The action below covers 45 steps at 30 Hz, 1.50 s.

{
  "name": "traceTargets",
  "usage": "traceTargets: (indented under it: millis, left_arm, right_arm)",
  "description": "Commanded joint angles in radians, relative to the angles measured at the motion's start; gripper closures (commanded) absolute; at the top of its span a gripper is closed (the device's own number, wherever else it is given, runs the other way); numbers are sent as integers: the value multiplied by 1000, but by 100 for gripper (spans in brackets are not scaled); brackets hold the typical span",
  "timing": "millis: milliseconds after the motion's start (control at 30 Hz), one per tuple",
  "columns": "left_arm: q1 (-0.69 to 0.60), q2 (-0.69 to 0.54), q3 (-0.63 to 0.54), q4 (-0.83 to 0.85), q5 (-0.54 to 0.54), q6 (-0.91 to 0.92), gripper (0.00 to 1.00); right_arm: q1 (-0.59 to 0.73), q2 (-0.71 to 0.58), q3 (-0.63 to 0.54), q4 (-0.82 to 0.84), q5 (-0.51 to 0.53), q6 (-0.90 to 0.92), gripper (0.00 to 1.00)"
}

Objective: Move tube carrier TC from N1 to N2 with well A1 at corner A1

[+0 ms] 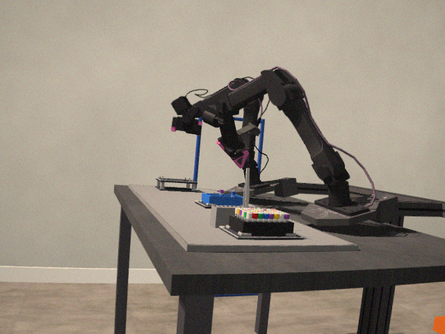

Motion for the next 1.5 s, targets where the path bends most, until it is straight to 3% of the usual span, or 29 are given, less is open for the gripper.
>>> traceTargets:
  millis: [0, 533, 633, 1000, 1100, 1467]
  left_arm:
    - [-10, -22, 15, -5, 18, -5, 0]
    - [-10, -22, 15, -5, 18, -5, 0]
    - [-3, -14, 4, 36, 21, -29, 0]
    - [38, -83, -102, 373, 144, -408, 0]
    - [40, -93, -121, 411, 137, -447, 0]
    - [23, -178, -342, 875, 52, -887, 0]
  right_arm:
    - [-4, -14, 16, 7, 13, 0, 0]
    - [-4, -14, 16, 7, 13, 0, 0]
    - [1, -9, 4, -18, -31, -20, 0]
    - [76, -118, -89, -174, -431, -226, 0]
    - [73, -119, -89, -186, -461, -240, 0]
    - [83, -57, -53, -295, -758, -410, 0]
